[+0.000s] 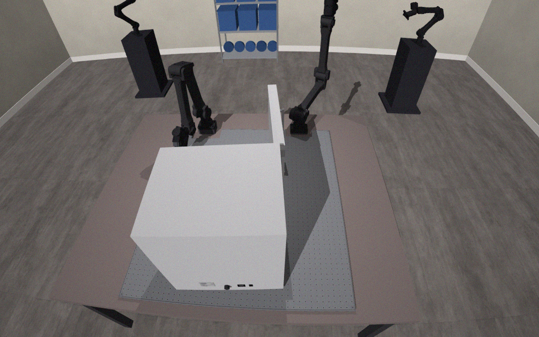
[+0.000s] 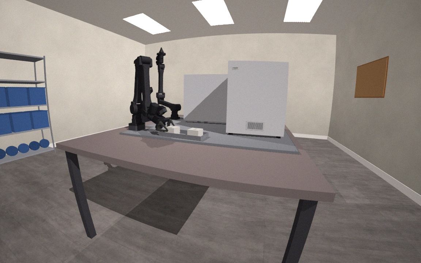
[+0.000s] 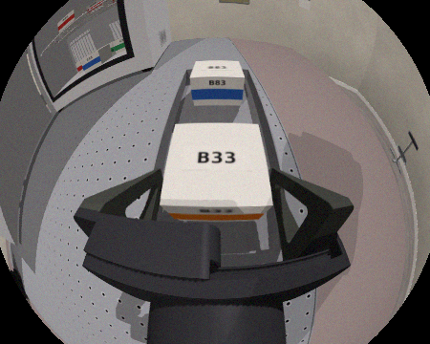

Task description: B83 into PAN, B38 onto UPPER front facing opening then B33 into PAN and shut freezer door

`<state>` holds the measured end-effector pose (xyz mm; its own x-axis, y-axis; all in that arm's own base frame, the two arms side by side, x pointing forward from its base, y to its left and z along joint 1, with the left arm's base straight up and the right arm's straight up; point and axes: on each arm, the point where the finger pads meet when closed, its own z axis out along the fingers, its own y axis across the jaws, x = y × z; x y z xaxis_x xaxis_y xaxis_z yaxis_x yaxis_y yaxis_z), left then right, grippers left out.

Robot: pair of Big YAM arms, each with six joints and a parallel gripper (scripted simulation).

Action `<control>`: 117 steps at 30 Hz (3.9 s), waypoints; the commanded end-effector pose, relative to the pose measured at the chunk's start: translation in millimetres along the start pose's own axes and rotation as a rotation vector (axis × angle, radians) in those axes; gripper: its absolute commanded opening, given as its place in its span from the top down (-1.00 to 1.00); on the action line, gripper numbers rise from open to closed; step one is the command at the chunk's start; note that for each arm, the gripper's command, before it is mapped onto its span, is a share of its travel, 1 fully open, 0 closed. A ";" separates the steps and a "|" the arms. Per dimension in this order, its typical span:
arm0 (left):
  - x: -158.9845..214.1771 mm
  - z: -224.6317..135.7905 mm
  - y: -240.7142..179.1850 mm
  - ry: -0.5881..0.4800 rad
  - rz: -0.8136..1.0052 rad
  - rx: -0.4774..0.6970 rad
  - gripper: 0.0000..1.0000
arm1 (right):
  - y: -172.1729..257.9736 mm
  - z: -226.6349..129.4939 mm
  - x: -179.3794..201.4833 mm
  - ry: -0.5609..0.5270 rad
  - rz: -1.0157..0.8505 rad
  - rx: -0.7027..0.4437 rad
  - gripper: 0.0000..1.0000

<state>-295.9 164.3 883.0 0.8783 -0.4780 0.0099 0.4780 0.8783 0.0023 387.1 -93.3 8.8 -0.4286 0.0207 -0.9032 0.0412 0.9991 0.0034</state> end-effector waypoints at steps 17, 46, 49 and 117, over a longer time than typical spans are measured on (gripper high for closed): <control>13.5 0.7 0.7 0.037 -0.013 -0.002 1.00 | -6.5 -10.5 -32.9 -0.023 -0.010 0.010 -1.00; 13.5 0.7 0.7 0.037 -0.013 -0.002 1.00 | 36.5 -37.0 -124.5 0.032 -0.036 -0.038 1.00; 13.5 0.7 0.7 0.037 -0.013 -0.002 1.00 | 45.9 -43.6 -137.0 0.030 -0.034 -0.039 1.00; 13.5 0.7 0.7 0.037 -0.013 -0.002 1.00 | 191.0 -134.6 -279.9 0.087 -0.216 -0.390 -1.00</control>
<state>-295.9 164.3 883.0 0.8783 -0.4780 0.0099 0.4780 0.8783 0.0023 382.8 79.2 264.1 -0.5541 -0.1619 -0.8166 -0.3419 0.9386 0.0459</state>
